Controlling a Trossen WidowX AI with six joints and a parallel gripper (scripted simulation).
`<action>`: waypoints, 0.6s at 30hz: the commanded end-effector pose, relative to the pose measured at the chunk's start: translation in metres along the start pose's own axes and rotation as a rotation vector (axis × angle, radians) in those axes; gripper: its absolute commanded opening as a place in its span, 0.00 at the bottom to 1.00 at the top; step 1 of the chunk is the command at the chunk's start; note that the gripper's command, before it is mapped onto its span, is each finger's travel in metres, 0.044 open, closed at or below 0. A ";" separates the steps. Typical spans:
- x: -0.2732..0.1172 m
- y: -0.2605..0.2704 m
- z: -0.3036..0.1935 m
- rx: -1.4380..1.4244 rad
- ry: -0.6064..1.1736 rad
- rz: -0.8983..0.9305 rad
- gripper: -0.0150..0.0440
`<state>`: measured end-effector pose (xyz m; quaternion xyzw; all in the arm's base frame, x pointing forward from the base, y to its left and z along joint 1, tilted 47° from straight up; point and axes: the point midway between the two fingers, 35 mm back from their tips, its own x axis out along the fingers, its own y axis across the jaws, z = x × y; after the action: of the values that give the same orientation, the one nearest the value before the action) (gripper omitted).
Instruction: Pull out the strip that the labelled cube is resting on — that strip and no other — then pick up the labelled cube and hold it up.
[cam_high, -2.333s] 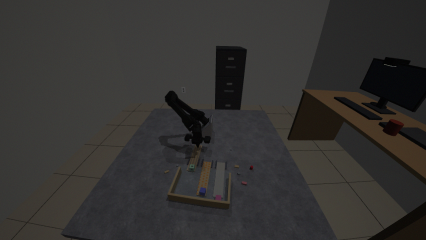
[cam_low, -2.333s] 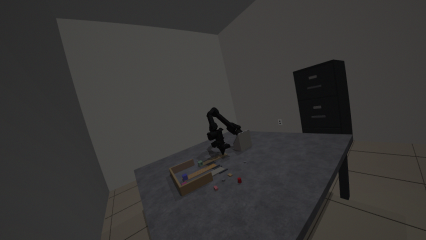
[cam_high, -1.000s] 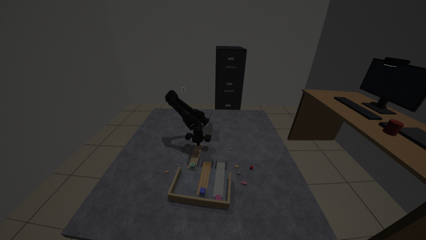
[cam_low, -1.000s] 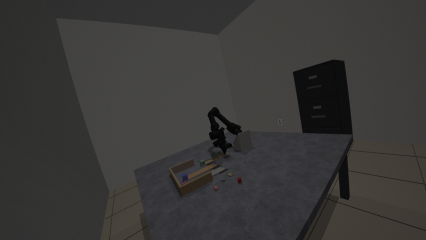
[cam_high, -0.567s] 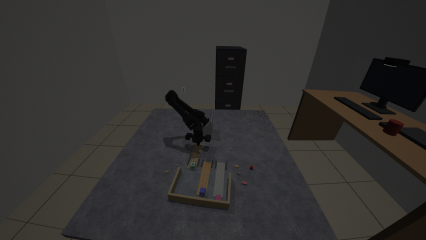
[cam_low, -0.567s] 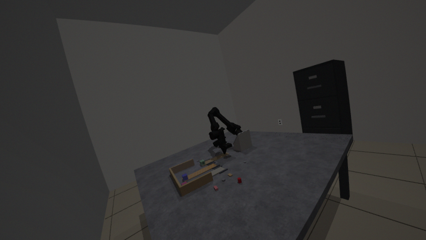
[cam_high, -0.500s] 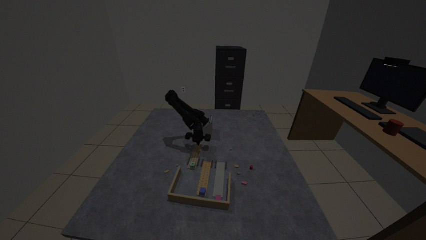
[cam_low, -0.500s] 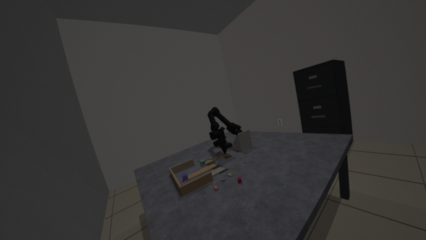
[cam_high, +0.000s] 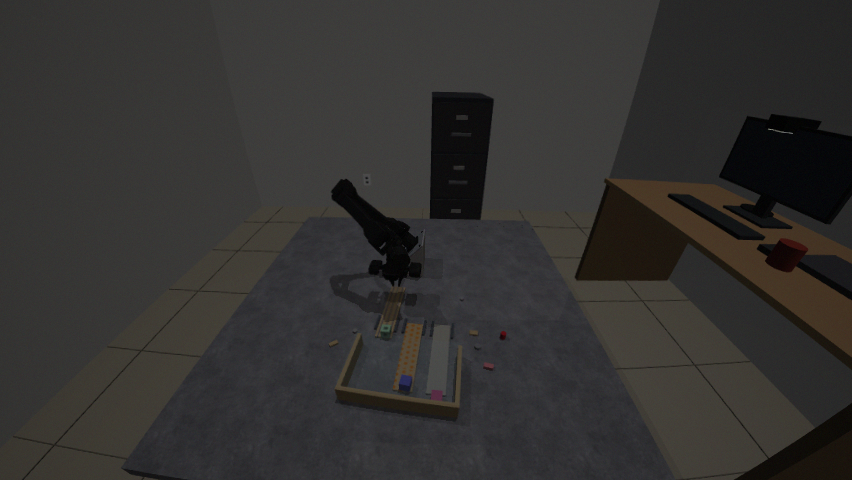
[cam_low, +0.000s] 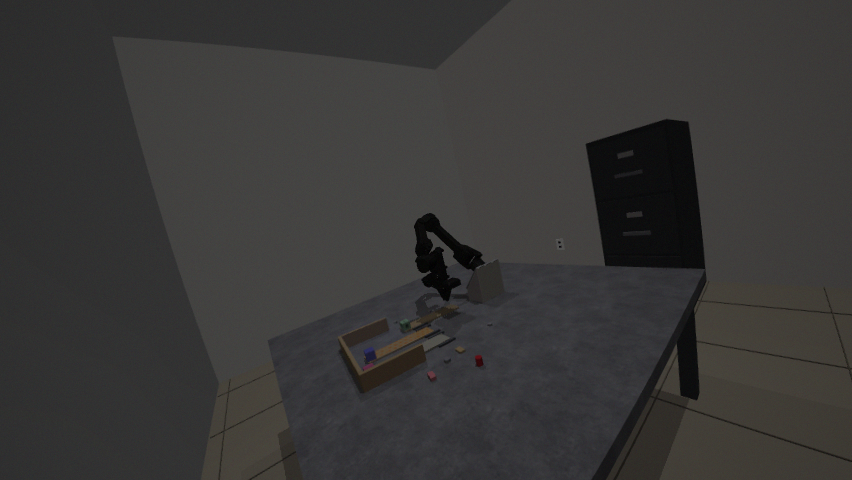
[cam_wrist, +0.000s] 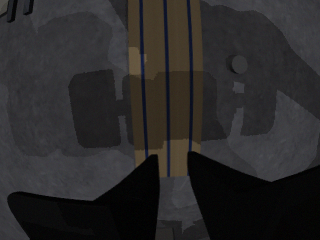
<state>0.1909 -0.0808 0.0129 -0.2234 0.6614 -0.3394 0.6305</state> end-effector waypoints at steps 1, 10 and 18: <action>-0.002 -0.001 0.016 -0.010 -0.007 0.001 0.57; -0.005 0.000 0.043 -0.009 -0.008 0.001 0.97; -0.007 0.002 0.067 -0.008 -0.009 0.002 1.00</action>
<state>0.2452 -0.0848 0.0160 -0.2254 0.6622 -0.3350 0.6312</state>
